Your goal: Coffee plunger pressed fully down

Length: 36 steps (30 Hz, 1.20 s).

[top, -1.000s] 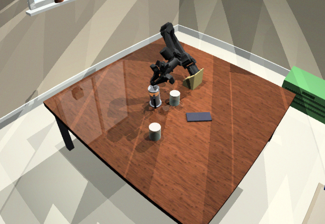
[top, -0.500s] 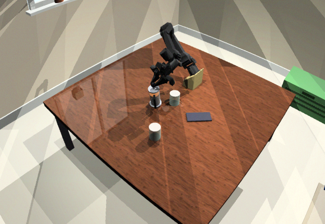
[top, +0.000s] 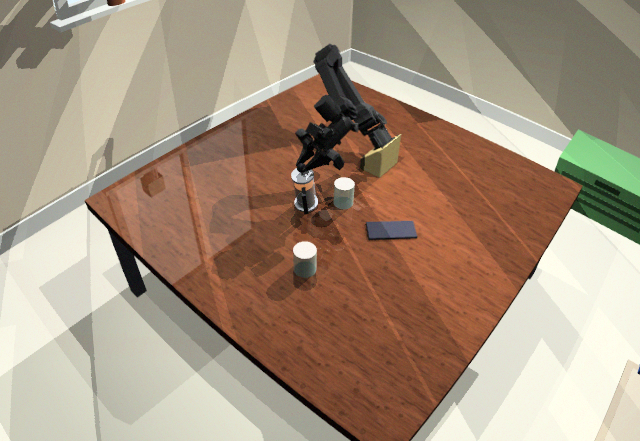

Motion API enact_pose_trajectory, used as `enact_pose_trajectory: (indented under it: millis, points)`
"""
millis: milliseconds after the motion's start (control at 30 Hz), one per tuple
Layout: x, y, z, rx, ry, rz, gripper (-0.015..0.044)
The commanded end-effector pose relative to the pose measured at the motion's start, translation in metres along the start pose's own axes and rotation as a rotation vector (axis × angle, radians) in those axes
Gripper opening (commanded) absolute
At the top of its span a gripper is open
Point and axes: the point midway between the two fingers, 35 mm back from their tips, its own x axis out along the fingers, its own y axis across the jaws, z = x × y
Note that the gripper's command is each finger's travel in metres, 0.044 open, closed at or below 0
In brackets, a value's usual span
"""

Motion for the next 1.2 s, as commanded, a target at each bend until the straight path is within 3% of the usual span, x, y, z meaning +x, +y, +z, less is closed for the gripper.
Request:
enact_pose_trajectory:
  millis: [0,367,800,967,1167]
  points:
    - [0.002,0.000,-0.003,-0.012,0.012,-0.004,0.0113]
    - [0.000,0.000,0.000,-0.001,0.001,0.000,0.0113]
    - [0.000,0.000,0.000,-0.001,0.001,0.000,0.0440]
    - [-0.007,0.002,0.008,-0.001,0.007,0.004,0.0440]
    - [-0.049,-0.003,0.047,-0.009,0.017,0.007,0.0440]
